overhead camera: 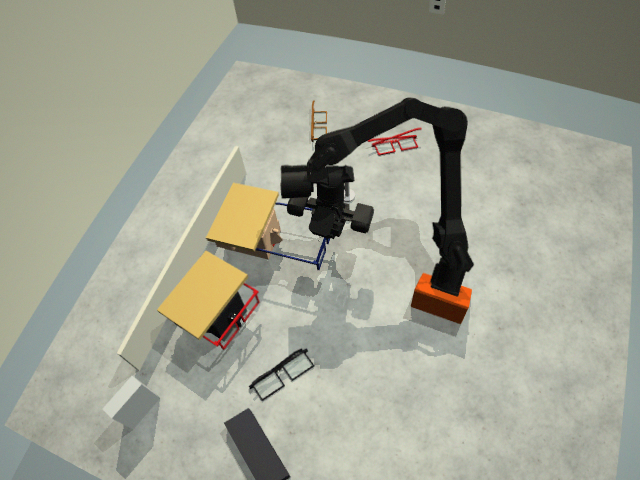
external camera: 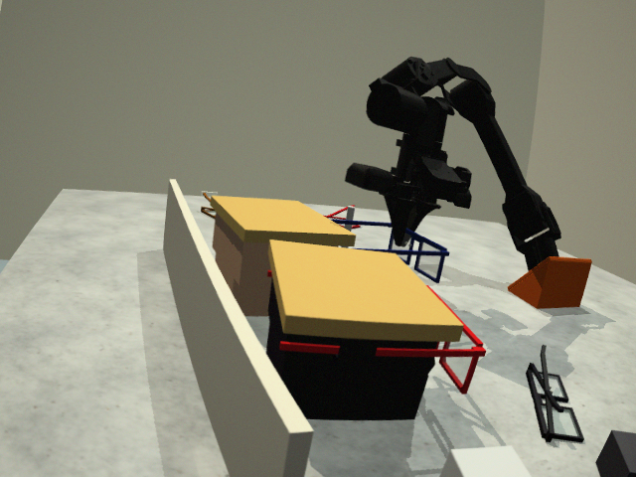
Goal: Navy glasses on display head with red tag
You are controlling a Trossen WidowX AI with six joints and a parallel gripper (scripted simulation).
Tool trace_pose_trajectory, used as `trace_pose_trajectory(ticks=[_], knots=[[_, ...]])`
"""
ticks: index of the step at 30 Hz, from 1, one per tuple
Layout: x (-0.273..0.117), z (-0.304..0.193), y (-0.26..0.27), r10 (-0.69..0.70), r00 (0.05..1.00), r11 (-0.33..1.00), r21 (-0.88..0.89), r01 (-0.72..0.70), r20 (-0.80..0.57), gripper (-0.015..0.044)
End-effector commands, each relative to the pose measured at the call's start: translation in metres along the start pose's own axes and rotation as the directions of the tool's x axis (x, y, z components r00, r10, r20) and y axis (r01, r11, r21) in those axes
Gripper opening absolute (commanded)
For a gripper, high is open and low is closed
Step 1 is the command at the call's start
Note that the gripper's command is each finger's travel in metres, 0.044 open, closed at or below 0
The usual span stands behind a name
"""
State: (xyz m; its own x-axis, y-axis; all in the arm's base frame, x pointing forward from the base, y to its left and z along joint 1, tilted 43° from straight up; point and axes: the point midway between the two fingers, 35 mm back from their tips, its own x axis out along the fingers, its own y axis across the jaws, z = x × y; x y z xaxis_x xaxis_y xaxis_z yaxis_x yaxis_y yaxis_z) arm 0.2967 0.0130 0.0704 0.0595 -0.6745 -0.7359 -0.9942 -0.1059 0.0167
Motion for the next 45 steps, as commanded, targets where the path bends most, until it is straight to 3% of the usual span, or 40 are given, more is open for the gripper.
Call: trace_pose_trajectory(ticks=[1,45], knots=[[0.000,-0.001,-0.007,-0.005,1.000,1.000,-0.001,0.005,-0.004,0.0000],[0.002,-0.001,-0.063,-0.008,1.000,1.000,0.001,0.008,-0.004,0.0000]])
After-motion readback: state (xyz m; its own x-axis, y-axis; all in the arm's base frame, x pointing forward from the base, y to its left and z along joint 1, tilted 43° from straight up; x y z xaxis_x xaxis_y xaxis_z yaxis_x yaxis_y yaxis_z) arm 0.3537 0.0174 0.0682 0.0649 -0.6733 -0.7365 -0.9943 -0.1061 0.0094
